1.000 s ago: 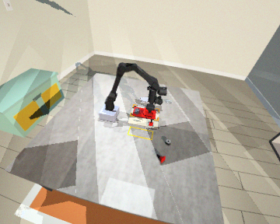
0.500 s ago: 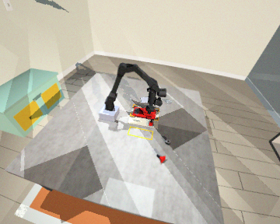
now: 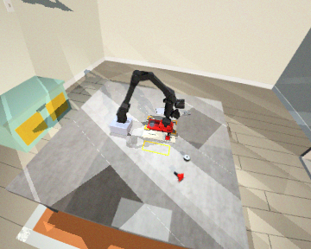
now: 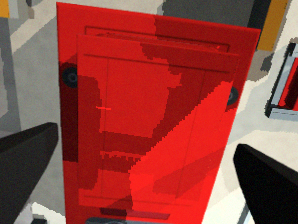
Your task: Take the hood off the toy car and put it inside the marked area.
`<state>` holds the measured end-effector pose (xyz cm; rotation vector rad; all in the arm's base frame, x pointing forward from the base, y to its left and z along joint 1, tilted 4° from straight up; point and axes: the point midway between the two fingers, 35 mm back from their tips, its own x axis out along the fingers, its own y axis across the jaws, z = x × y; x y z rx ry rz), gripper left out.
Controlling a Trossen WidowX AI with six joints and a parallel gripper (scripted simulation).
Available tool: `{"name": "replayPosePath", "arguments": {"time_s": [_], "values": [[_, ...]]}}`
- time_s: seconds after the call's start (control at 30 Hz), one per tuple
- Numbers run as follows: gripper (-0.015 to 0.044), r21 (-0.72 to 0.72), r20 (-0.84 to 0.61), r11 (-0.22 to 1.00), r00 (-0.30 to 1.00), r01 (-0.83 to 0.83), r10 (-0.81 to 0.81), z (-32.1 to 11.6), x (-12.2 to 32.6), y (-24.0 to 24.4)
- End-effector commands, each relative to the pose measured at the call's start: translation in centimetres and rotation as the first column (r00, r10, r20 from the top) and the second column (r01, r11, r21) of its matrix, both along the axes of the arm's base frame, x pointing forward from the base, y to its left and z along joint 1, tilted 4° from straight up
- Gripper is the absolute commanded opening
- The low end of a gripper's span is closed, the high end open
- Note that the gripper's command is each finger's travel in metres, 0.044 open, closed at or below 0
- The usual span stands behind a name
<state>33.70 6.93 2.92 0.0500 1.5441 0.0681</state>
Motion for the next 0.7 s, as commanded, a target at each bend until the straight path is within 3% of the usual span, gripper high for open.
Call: {"name": "replayPosePath", "arguments": {"time_s": [0.0,0.67], "values": [[0.0440,0.004,-0.007,1.000,1.000,-0.002,0.002,-0.40,-0.16,0.07],[0.0440,0.004,-0.007,1.000,1.000,-0.002,0.002,-1.38,-0.14,0.15]]}}
